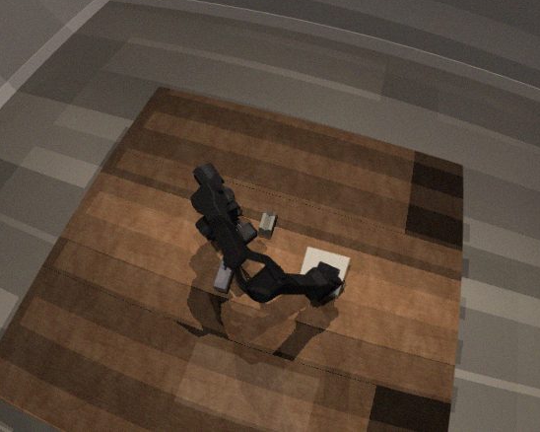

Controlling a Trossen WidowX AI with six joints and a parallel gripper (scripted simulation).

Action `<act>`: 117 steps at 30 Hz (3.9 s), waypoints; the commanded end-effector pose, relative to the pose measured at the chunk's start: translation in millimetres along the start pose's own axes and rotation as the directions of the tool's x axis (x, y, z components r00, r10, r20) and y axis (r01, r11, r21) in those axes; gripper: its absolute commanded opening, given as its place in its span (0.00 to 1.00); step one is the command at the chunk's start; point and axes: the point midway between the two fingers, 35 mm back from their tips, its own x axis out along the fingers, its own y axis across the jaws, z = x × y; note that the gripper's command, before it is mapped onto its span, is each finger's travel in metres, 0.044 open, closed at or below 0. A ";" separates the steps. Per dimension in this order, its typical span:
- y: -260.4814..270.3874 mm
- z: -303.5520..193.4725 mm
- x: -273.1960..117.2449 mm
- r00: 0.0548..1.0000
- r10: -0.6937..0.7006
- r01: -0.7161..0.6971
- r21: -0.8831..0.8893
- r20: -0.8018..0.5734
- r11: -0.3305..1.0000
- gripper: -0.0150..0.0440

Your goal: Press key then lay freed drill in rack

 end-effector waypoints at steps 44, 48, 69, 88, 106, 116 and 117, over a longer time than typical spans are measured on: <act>-17.6 -45.7 74.9 0.989 0.047 0.040 -0.560 0.141 0.828 1.00; -16.2 -43.4 80.9 0.989 0.047 0.040 -0.560 0.141 0.828 1.00; -12.3 -39.1 93.8 0.989 0.050 0.036 -0.563 0.138 0.826 0.60; -15.6 -43.6 94.5 0.989 0.048 0.040 -0.560 0.143 0.827 0.25; -27.9 -60.8 94.1 0.989 0.047 0.041 -0.561 0.142 0.827 0.25; -36.6 -73.6 94.3 0.989 0.047 0.041 -0.561 0.141 0.827 0.25; -37.1 -74.3 94.3 0.989 0.047 0.041 -0.561 0.141 0.827 0.25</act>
